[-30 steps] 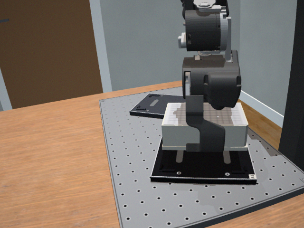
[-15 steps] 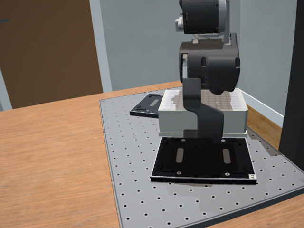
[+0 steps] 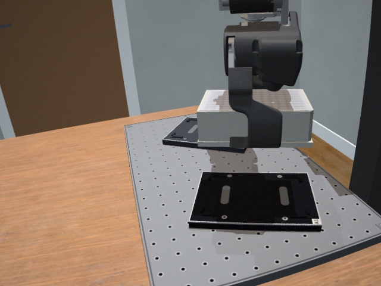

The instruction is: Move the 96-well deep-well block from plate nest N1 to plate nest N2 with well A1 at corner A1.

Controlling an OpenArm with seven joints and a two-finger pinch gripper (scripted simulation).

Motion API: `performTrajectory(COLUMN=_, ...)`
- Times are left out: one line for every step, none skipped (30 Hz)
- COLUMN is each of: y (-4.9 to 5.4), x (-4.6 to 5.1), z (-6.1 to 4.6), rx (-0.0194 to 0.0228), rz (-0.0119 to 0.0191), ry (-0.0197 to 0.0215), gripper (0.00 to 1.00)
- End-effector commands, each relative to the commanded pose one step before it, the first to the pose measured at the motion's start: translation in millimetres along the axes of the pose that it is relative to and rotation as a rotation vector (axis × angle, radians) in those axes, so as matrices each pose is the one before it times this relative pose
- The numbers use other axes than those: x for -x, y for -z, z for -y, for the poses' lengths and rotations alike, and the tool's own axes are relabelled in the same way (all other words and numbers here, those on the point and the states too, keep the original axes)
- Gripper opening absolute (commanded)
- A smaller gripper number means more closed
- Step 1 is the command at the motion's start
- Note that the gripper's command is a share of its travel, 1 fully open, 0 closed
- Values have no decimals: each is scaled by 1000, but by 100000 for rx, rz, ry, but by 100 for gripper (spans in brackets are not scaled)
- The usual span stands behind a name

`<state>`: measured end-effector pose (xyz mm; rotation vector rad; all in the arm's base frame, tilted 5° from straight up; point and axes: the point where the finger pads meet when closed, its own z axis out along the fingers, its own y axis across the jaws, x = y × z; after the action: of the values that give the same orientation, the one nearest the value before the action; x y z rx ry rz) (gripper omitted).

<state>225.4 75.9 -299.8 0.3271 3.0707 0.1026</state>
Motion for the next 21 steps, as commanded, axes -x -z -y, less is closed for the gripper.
performTrajectory(y=521, x=142, z=269, rx=-339, rz=75, ry=-271, gripper=0)
performTrajectory(y=0, x=0, z=0, rx=0, rz=0, ry=0, gripper=0)
performTrajectory(y=229, x=2983, z=6472, rx=576, rz=-31, ry=-4052, gripper=0)
performTrajectory(y=-125, x=3158, z=7349, rx=-100, rz=-35, ry=-4352, gripper=0)
performTrajectory(y=-132, x=3475, z=7205, rx=-100, rz=-35, ry=-4352, gripper=0)
performTrajectory(y=-137, x=3785, z=7047, rx=-100, rz=-35, ry=-4352, gripper=0)
performTrajectory(y=-143, x=4088, z=6875, rx=-100, rz=-35, ry=-4352, gripper=0)
performTrajectory(y=0, x=0, z=0, rx=0, rz=0, ry=0, gripper=0)
performTrajectory(y=0, x=0, z=0, rx=0, rz=0, ry=0, gripper=0)
performTrajectory(y=0, x=0, z=0, rx=0, rz=0, ry=0, gripper=0)
performTrajectory(y=0, x=0, z=0, rx=0, rz=0, ry=0, gripper=0)
performTrajectory(y=0, x=0, z=0, rx=0, rz=0, ry=0, gripper=0)
performTrajectory(y=0, x=0, z=0, rx=0, rz=0, ry=0, gripper=0)
performTrajectory(y=0, x=0, z=0, rx=0, rz=0, ry=0, gripper=0)
performTrajectory(y=0, x=0, z=0, rx=0, rz=0, ry=0, gripper=0)
performTrajectory(y=0, x=0, z=0, rx=0, rz=0, ry=0, gripper=0)
performTrajectory(y=0, x=0, z=0, rx=0, rz=0, ry=0, gripper=0)
performTrajectory(y=0, x=0, z=0, rx=0, rz=0, ry=0, gripper=0)
performTrajectory(y=0, x=0, z=0, rx=0, rz=0, ry=0, gripper=0)
performTrajectory(y=-277, x=4666, z=7610, rx=-354, rz=118, ry=336, gripper=0)
performTrajectory(y=-165, x=4370, z=6699, rx=89, rz=-17, ry=-87, gripper=0)
